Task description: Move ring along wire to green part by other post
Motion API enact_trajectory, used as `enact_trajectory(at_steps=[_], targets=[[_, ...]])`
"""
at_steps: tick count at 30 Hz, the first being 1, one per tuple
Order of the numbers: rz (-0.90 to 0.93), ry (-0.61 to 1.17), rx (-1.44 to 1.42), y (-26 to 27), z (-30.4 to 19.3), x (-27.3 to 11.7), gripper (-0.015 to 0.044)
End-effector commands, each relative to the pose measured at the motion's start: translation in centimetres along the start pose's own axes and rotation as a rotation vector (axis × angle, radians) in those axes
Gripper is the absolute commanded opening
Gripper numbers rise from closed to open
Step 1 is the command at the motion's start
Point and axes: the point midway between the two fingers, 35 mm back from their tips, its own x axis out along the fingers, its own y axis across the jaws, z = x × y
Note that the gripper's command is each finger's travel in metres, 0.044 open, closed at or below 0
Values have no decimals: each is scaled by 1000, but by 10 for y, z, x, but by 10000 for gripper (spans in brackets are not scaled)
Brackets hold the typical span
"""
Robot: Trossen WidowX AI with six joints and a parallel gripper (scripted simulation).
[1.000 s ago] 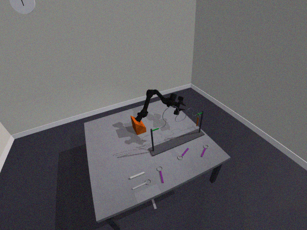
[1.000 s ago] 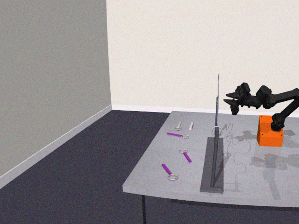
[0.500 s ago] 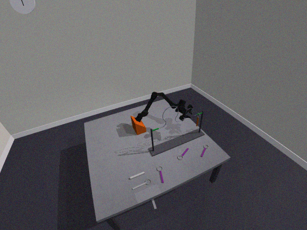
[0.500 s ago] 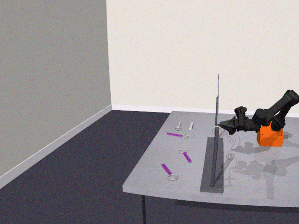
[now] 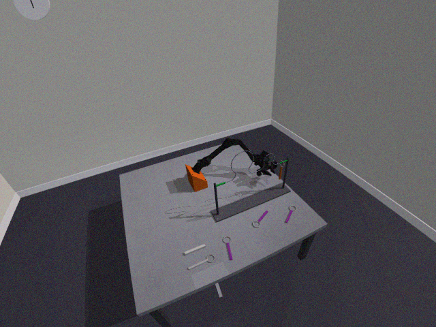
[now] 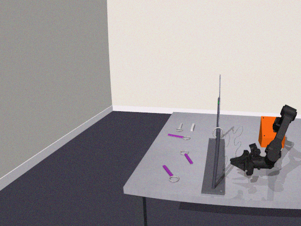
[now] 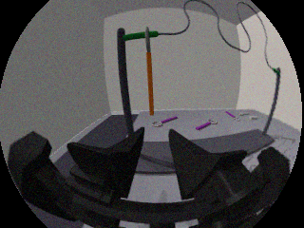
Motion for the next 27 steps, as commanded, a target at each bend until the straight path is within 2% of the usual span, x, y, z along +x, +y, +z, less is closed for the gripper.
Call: enact_trajectory(at_steps=[1, 10, 17, 27], targets=[[-25, -1, -115, 6, -35, -25, 160], [-26, -2, -122, 7, -35, -20, 160], [-22, -5, -123, 13, 12, 27, 160], [-22, -5, -123, 13, 14, 31, 160]])
